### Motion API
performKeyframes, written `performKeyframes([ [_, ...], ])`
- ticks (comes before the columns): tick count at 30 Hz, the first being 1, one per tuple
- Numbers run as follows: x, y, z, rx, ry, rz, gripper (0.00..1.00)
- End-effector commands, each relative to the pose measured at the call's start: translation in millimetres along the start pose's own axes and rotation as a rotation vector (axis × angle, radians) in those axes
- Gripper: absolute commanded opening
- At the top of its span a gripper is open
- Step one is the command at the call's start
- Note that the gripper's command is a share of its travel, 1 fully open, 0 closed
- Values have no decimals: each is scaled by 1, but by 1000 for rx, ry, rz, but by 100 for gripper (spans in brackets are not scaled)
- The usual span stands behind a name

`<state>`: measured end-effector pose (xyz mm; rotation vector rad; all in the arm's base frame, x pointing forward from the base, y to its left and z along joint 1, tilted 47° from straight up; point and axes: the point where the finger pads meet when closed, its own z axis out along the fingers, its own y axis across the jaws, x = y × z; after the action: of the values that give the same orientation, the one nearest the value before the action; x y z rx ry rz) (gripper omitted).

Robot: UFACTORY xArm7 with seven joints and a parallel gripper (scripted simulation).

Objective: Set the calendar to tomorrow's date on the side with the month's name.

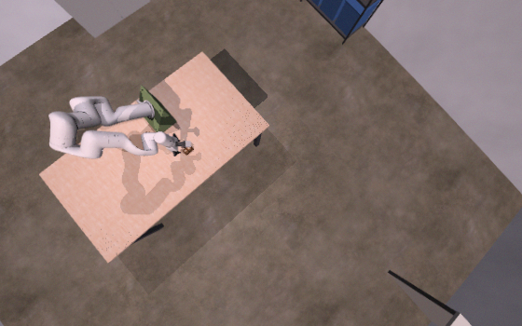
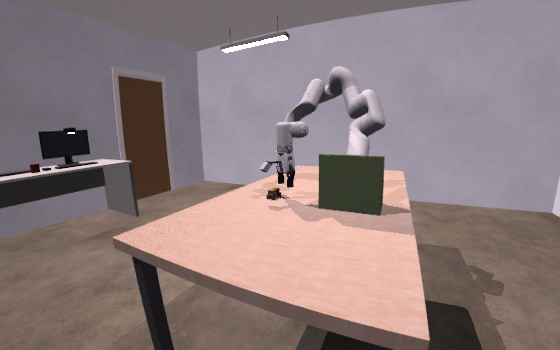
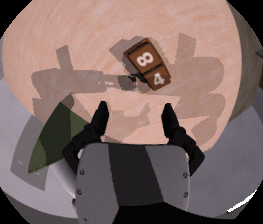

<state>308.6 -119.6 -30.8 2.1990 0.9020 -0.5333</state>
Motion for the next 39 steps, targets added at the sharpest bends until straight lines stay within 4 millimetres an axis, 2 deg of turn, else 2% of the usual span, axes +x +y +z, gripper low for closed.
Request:
performKeyframes([
  [1, 17, -16, -1, -3, 4, 24, 100],
  [10, 21, -20, -1, -3, 4, 82, 100],
  [14, 36, -36, -1, -3, 4, 99, 100],
  [21, 40, -41, -1, -3, 4, 156, 100],
  [25, 55, -57, -1, -3, 4, 174, 100],
  [34, 59, -61, -1, -3, 4, 230, 100],
  [39, 75, -79, -1, -3, 4, 248, 100],
])
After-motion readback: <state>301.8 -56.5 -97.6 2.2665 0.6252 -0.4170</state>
